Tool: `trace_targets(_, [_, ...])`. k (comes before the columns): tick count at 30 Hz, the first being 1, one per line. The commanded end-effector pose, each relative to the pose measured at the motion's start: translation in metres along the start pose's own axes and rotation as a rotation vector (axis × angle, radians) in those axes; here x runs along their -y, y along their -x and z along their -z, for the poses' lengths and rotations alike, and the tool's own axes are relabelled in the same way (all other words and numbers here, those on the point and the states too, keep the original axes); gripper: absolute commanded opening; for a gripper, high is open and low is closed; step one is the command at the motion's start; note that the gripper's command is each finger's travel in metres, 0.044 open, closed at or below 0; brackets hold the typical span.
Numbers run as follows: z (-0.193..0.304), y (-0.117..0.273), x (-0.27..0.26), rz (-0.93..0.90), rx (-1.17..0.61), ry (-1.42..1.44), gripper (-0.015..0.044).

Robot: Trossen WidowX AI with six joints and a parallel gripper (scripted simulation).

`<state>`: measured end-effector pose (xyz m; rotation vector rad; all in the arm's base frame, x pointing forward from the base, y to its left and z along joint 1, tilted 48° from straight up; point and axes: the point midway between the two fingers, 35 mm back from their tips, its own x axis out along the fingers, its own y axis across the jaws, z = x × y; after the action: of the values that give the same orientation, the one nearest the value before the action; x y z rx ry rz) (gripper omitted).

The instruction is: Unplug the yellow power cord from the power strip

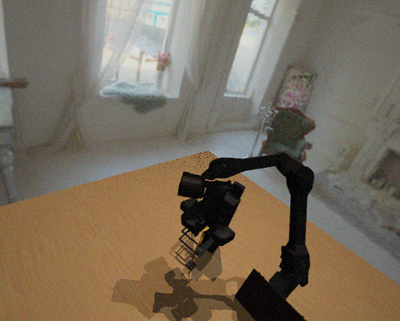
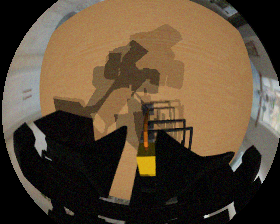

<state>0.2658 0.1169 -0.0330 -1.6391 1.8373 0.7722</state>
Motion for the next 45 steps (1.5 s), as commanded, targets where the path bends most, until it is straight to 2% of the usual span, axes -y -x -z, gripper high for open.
trace_targets(1, [0.007,0.001,0.000,0.076,-0.076,0.217,0.0160])
trace_targets(15, [0.008,0.001,0.000,0.076,-0.076,0.217,0.0160])
trace_targets(45, [0.046,0.003,0.008,0.075,-0.078,0.217,0.0160])
